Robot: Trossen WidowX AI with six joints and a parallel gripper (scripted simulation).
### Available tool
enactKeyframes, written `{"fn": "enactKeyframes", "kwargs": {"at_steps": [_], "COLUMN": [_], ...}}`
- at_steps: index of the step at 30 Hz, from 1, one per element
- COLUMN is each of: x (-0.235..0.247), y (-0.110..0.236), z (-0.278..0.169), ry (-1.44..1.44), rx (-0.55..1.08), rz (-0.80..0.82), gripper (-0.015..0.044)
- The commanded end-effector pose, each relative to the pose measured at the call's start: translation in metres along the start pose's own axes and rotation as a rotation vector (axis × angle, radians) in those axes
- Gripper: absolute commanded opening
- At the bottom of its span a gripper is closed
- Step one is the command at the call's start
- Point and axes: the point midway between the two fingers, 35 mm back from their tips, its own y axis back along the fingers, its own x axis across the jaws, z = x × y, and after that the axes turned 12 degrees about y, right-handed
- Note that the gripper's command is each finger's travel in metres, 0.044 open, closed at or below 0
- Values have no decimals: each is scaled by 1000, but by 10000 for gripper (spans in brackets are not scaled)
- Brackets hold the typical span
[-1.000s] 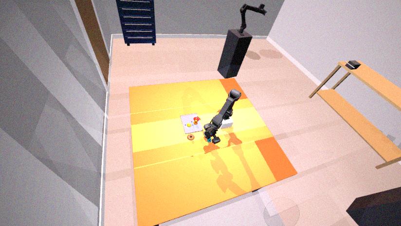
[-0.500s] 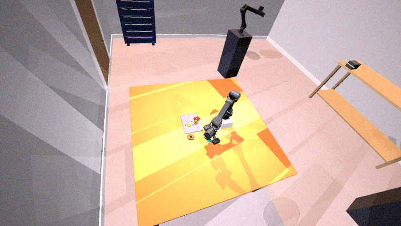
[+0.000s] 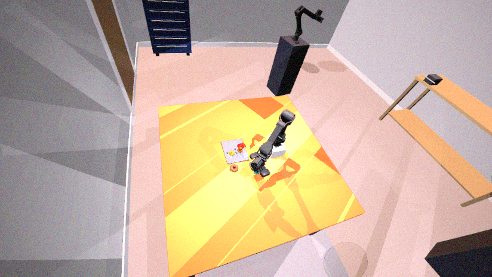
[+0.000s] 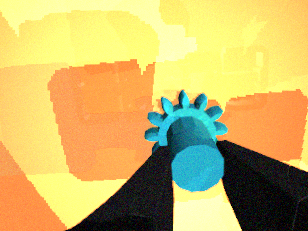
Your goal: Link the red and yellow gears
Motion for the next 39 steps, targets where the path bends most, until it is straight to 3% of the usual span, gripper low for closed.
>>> {"fn": "enactKeyframes", "kwargs": {"at_steps": [1,3,9,39], "x": [0,0,0,1], "y": [0,0,13,96], "z": [0,1,16,15], "ry": [-2,-1,21,8], "rx": [-1,-3,-56,-22], "rz": [0,0,-7,-2], "gripper": [32,0,0,0]}}
